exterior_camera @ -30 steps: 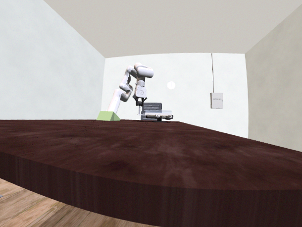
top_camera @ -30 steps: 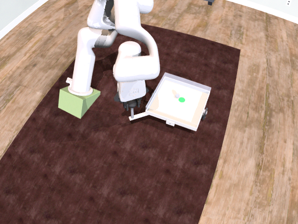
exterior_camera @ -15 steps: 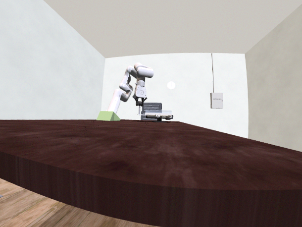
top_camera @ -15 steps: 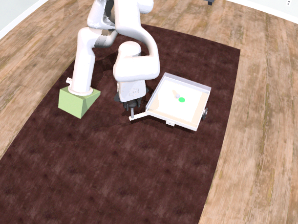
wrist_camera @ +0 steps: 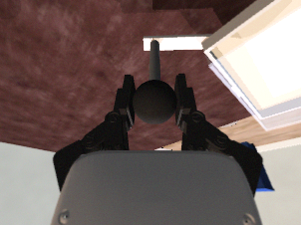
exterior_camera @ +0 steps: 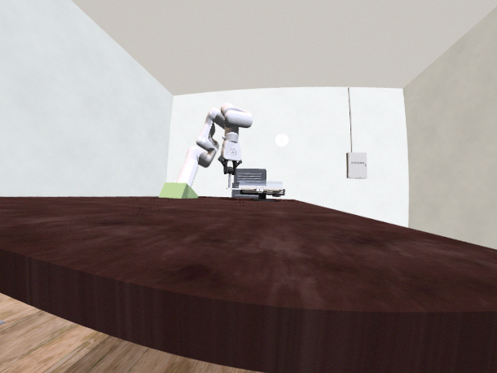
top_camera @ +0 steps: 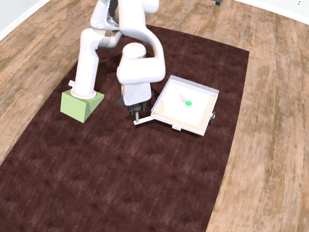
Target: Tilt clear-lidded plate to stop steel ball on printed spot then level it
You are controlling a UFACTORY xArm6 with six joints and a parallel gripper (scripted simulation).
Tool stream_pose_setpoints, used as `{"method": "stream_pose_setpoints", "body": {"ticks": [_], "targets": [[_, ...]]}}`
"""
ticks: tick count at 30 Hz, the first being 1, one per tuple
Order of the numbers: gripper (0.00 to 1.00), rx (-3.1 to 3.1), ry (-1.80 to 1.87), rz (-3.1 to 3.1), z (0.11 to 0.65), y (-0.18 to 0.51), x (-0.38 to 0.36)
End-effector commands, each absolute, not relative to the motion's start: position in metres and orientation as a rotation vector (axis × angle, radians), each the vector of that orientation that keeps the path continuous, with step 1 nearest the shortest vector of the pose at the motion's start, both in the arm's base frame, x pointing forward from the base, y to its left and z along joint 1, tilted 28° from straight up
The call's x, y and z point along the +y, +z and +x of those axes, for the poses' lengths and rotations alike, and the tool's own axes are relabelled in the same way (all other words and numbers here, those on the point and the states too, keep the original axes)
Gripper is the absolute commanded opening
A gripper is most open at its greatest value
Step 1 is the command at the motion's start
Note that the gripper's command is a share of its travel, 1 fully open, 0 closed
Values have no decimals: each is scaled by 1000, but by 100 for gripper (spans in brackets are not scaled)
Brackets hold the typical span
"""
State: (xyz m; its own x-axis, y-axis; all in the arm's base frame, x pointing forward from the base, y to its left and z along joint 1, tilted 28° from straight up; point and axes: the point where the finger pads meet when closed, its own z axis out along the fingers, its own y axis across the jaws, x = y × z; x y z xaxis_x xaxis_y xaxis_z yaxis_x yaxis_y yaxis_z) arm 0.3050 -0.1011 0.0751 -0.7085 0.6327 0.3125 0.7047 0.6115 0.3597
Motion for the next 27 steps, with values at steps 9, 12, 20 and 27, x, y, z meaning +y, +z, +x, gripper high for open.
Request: {"method": "stream_pose_setpoints", "body": {"ticks": [9, 12, 20, 27], "targets": [[0, -2680, -700, -1120, 307, 75, -103], [0, -2680, -700, -1120, 307, 75, -103], [0, -2680, -700, -1120, 307, 76, -103], [0, -2680, -700, -1120, 306, 78, -103]]}}
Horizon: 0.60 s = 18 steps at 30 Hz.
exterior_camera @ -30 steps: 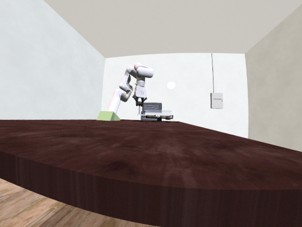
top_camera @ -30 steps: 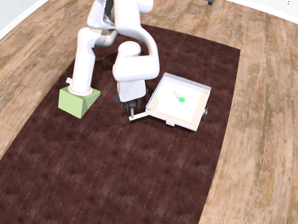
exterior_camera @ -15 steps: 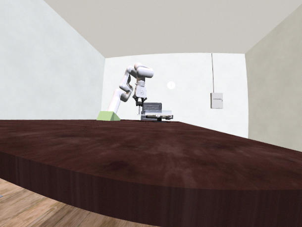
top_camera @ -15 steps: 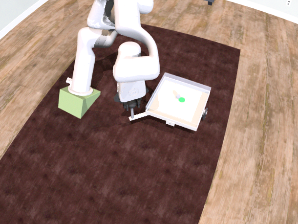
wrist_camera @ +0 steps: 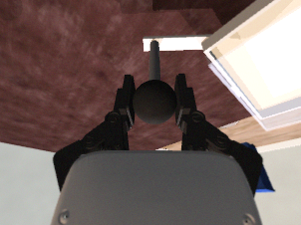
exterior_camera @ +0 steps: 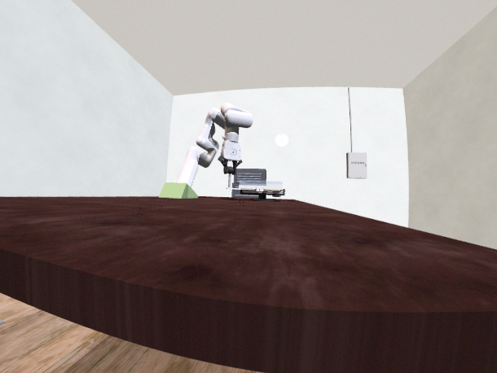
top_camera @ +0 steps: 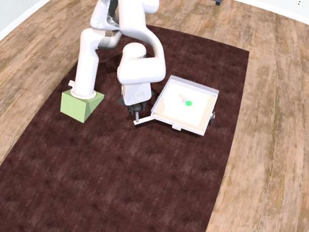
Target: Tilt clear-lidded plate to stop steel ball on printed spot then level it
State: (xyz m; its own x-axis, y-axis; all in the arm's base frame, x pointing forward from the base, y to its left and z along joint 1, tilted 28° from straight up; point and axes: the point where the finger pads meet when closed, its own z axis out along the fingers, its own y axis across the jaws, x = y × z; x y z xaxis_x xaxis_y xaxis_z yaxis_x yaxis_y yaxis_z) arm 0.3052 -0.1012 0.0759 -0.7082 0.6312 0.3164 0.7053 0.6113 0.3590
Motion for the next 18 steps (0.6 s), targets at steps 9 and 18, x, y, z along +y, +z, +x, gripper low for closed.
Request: {"method": "stream_pose_setpoints", "body": {"ticks": [9, 18], "targets": [[0, -2680, -700, -1120, 307, 78, -103], [0, -2680, -700, -1120, 307, 76, -103]]}}
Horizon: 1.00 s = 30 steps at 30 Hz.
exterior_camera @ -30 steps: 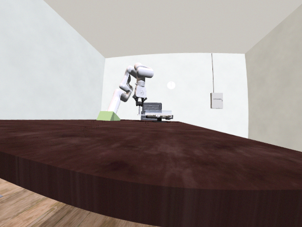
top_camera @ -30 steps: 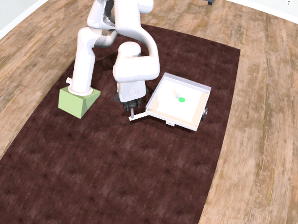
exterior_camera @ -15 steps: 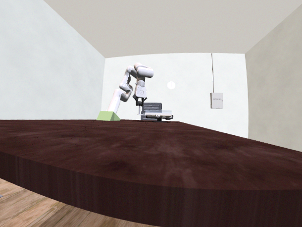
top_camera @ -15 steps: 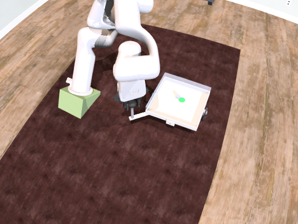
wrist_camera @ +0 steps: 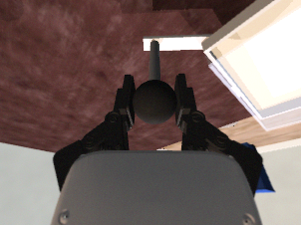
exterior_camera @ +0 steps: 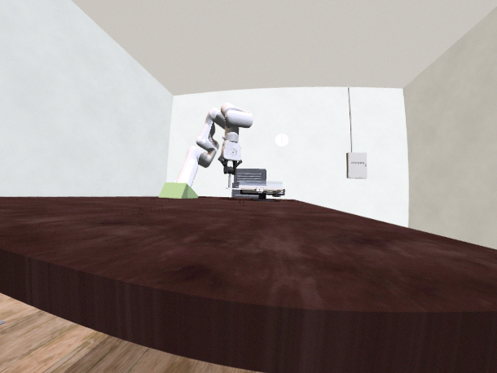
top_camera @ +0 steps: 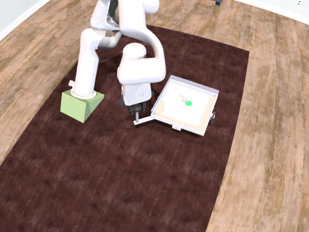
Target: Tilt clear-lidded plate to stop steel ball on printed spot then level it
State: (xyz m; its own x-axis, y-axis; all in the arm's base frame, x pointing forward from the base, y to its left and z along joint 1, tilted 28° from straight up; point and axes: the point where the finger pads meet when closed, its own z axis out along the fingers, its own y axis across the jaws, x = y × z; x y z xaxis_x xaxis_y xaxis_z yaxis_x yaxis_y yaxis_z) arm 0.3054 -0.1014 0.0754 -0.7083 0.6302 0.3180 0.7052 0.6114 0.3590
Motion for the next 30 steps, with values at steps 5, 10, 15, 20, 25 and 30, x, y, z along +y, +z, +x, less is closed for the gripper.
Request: {"method": "stream_pose_setpoints", "body": {"ticks": [5, 10, 15, 20, 25, 30], "targets": [[0, -2680, -700, -1120, 307, 76, -103], [0, -2680, -700, -1120, 307, 77, -103], [0, -2680, -700, -1120, 307, 78, -103], [0, -2680, -700, -1120, 307, 78, -103], [0, -2680, -700, -1120, 306, 78, -103], [0, -2680, -700, -1120, 306, 76, -102]]}}
